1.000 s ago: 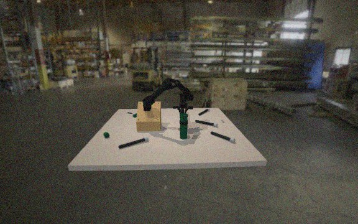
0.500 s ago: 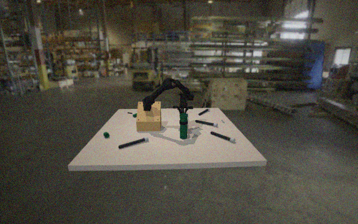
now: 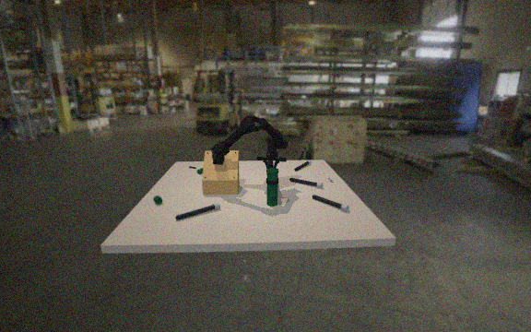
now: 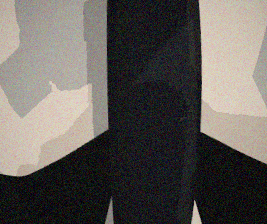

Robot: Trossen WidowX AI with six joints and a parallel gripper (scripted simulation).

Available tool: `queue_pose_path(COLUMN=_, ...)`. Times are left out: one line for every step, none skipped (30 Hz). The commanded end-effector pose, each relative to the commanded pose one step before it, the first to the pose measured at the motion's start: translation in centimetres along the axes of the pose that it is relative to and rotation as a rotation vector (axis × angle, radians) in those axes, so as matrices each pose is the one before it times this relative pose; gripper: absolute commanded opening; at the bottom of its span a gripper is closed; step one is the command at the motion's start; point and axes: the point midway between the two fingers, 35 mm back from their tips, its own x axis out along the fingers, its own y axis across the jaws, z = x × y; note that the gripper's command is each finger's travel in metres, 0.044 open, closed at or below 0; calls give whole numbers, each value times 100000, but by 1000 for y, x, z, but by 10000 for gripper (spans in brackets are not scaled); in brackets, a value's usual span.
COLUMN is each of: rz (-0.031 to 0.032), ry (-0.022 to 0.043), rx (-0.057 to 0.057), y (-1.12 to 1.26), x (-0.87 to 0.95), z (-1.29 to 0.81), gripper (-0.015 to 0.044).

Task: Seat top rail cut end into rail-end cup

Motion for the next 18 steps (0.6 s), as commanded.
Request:
queue_pose_path(rz=147, ry=-84, rx=-16, y=12, x=-20, z=-6, gripper=0)
queue_pose_path(rz=0, ry=0, rx=0, y=0, x=1, z=9, gripper=0)
queue_pose_path(rz=0, ry=-1, rx=0, y=1, x=3, z=19, gripper=0)
queue_pose_path(rz=0, ry=-1, rx=0, y=1, x=4, z=27, gripper=0)
queue_pose_path(rz=0, ry=-1, rx=-1, y=1, x=4, z=37, gripper=0)
queue_pose_path(rz=0, ry=-1, rx=-1, y=1, x=3, z=48, gripper=0)
queue_pose_path(rz=0, ry=-1, rx=-1, y=1, x=3, z=56, gripper=0)
queue_pose_path(rz=0, ry=-2, rx=-1, y=3, x=3, z=60, gripper=0)
queue_pose_path(rz=0, ry=-2, rx=-1, y=5, x=5, z=60, gripper=0)
queue_pose_path(rz=0, ry=-2, rx=-1, y=5, x=5, z=60, gripper=0)
queue_pose_path(rz=0, ry=-2, rx=0, y=7, x=3, z=58, gripper=0)
queue_pose_path(rz=0, ry=-2, rx=0, y=7, x=0, z=57, gripper=0)
queue_pose_path(rz=0, ry=-2, rx=0, y=8, x=-5, z=60, gripper=0)
queue_pose_path(rz=0, ry=-2, rx=0, y=7, x=-7, z=59, gripper=0)
queue_pose_path(rz=0, ry=-2, rx=0, y=6, x=-7, z=57, gripper=0)
queue_pose_path(rz=0, ry=-2, rx=0, y=6, x=-5, z=59, gripper=0)
queue_pose_path(rz=0, ry=-2, rx=0, y=4, x=-2, z=58, gripper=0)
queue_pose_path(rz=0, ry=-2, rx=0, y=3, x=-1, z=57, gripper=0)
